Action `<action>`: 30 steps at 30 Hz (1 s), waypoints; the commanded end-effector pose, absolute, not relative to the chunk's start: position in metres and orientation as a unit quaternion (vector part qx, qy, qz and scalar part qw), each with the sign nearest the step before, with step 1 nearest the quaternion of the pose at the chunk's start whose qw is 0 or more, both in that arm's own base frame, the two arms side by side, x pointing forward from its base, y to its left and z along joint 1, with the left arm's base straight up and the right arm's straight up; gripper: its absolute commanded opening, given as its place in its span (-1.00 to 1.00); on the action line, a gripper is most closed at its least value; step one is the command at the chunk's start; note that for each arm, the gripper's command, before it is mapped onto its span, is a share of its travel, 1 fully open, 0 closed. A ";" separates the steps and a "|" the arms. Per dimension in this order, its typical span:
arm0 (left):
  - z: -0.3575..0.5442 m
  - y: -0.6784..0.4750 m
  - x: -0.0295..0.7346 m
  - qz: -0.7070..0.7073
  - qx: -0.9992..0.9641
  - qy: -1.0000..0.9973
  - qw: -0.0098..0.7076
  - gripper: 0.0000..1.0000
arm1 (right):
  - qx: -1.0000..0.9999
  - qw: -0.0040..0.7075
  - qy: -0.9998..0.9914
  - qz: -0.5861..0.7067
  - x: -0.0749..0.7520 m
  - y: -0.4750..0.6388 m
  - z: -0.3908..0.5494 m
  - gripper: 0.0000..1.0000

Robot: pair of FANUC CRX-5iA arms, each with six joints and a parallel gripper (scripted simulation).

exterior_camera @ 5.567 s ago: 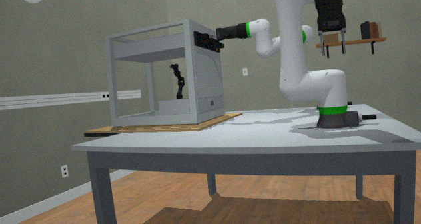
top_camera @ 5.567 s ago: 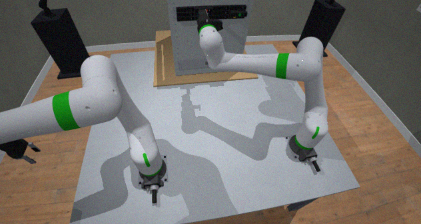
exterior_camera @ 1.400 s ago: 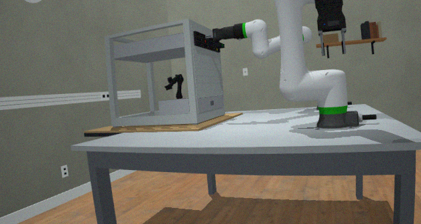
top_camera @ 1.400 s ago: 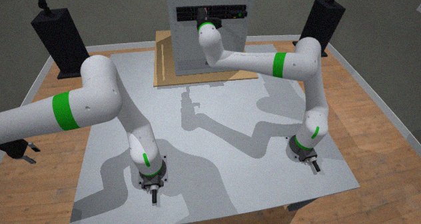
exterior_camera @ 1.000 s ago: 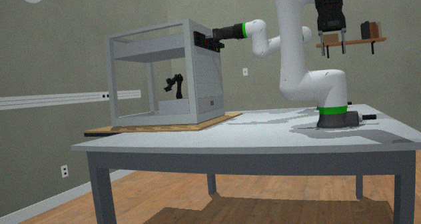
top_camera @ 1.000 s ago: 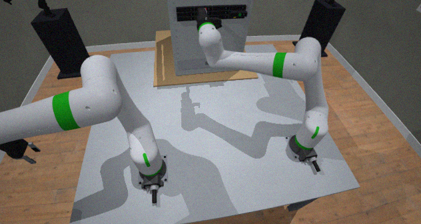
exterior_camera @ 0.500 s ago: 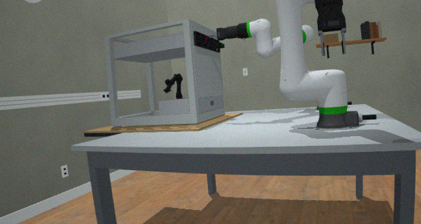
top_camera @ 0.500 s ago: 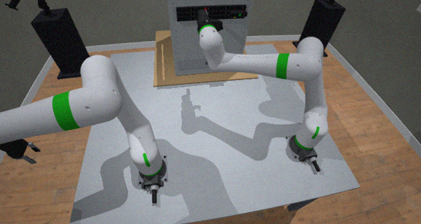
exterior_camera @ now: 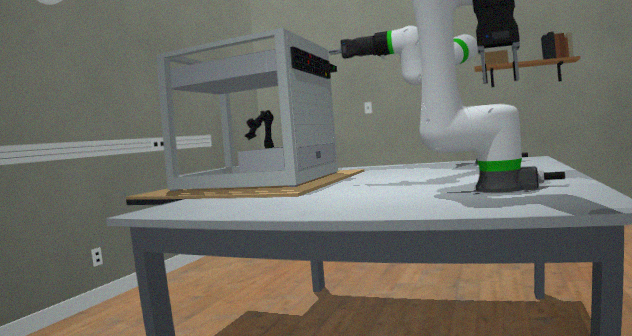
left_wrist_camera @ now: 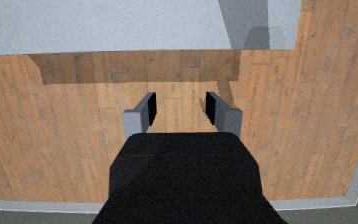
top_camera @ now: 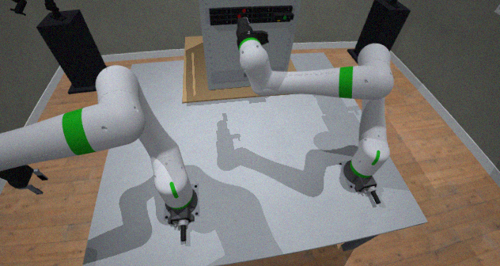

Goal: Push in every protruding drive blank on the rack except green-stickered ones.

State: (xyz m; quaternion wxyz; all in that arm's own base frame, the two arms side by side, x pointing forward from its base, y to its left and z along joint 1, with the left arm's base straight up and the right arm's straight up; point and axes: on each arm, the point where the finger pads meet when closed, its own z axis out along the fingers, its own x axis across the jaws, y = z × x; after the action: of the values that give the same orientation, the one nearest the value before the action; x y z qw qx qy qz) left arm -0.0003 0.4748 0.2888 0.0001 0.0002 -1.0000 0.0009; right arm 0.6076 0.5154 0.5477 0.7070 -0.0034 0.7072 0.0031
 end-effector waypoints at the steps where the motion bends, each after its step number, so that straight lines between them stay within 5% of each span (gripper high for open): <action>1: 0.290 0.475 0.000 0.000 0.000 -1.000 0.000 1.00 | -0.003 0.707 0.707 0.004 0.604 0.515 0.549 -1.00; 3: 0.290 0.475 0.000 0.000 0.000 -1.000 0.000 1.00 | -0.003 0.707 0.707 0.004 0.603 0.515 0.549 -1.00; 4: 0.290 0.475 0.000 0.000 0.000 -1.000 0.000 1.00 | -0.003 0.707 0.707 0.004 0.603 0.515 0.549 1.00; 30: 0.290 0.475 0.000 0.000 0.000 -1.000 0.000 1.00 | -0.003 0.707 0.707 0.004 0.603 0.515 0.549 1.00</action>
State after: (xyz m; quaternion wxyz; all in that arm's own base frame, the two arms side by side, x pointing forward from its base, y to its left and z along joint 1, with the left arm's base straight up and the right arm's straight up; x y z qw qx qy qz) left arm -0.0003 0.4748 0.2888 0.0001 0.0002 -1.0000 0.0009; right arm 0.6037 0.5153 0.5476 0.7069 -0.0034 0.7072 0.0031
